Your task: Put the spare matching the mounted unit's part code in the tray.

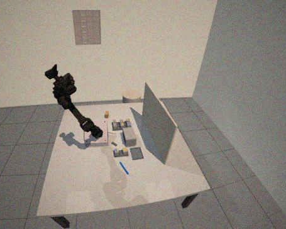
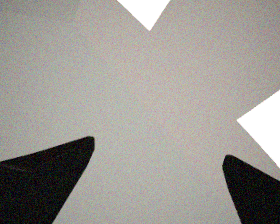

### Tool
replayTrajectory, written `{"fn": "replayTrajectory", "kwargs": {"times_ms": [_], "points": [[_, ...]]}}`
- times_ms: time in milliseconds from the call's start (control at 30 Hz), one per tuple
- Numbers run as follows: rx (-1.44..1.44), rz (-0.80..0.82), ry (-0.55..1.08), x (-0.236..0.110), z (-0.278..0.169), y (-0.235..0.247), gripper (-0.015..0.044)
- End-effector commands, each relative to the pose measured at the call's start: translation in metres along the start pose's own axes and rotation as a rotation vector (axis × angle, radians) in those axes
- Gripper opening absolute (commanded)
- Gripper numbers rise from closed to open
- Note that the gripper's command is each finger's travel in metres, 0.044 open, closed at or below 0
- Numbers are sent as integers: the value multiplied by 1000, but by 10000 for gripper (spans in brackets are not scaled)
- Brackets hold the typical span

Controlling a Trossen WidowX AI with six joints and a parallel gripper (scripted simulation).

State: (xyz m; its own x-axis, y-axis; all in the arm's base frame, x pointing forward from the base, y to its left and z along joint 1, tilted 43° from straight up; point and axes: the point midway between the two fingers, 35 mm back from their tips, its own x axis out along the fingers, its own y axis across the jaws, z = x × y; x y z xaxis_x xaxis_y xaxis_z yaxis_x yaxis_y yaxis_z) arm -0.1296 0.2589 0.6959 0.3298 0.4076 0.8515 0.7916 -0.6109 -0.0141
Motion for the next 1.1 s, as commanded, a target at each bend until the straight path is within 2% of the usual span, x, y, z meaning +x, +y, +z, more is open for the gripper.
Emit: {"fn": "replayTrajectory", "kwargs": {"times_ms": [0,267,500,833,1067], "points": [[-247,-91,-49,6,45,-32,440],[-693,-258,-157,15,144,-62,440],[-1061,-419,-281,15,243,-60,440],[-1489,-708,-473,-5,374,-15,440],[-1767,-996,-684,-43,471,45,440]]}}
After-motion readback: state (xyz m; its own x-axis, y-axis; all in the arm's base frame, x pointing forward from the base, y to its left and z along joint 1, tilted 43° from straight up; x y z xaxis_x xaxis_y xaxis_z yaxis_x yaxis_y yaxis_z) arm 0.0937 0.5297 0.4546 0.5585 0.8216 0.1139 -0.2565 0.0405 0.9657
